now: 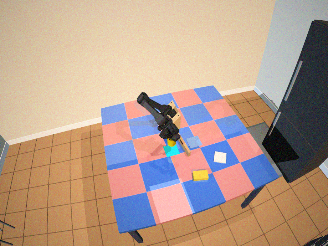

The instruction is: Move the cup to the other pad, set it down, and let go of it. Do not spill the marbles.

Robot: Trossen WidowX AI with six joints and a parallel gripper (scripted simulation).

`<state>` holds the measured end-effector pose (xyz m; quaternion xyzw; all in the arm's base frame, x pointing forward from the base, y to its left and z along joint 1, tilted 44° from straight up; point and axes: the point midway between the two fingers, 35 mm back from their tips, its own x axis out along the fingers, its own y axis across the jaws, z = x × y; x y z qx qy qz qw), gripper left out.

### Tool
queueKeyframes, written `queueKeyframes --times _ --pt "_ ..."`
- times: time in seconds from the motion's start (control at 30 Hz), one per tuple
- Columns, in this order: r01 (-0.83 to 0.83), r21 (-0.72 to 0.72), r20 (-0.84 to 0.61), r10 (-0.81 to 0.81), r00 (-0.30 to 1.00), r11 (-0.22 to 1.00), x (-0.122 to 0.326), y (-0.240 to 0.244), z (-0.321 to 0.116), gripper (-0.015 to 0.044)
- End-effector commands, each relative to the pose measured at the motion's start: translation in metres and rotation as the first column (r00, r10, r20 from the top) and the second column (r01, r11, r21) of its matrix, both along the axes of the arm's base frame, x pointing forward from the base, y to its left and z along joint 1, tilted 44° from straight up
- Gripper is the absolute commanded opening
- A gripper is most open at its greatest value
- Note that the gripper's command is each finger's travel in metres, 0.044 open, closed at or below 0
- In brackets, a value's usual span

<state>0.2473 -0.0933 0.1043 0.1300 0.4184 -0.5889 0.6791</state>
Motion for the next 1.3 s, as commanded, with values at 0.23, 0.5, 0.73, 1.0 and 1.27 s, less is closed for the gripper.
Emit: queueKeyframes --times 0.23,0.5,0.73,1.0,1.27 --pt "-0.003 -0.004 -0.001 0.003 1.000 1.000 0.000 -0.010 -0.009 0.0000" --pt "-0.003 -0.004 -0.001 0.003 1.000 1.000 0.000 -0.018 -0.017 0.0000" --pt "-0.003 -0.004 0.000 0.003 1.000 1.000 0.000 -0.025 -0.023 0.0000" --pt "-0.003 -0.005 0.000 0.003 1.000 1.000 0.000 -0.033 -0.031 0.0000" --pt "-0.003 -0.005 0.000 0.003 1.000 1.000 -0.001 -0.041 -0.038 0.0000"
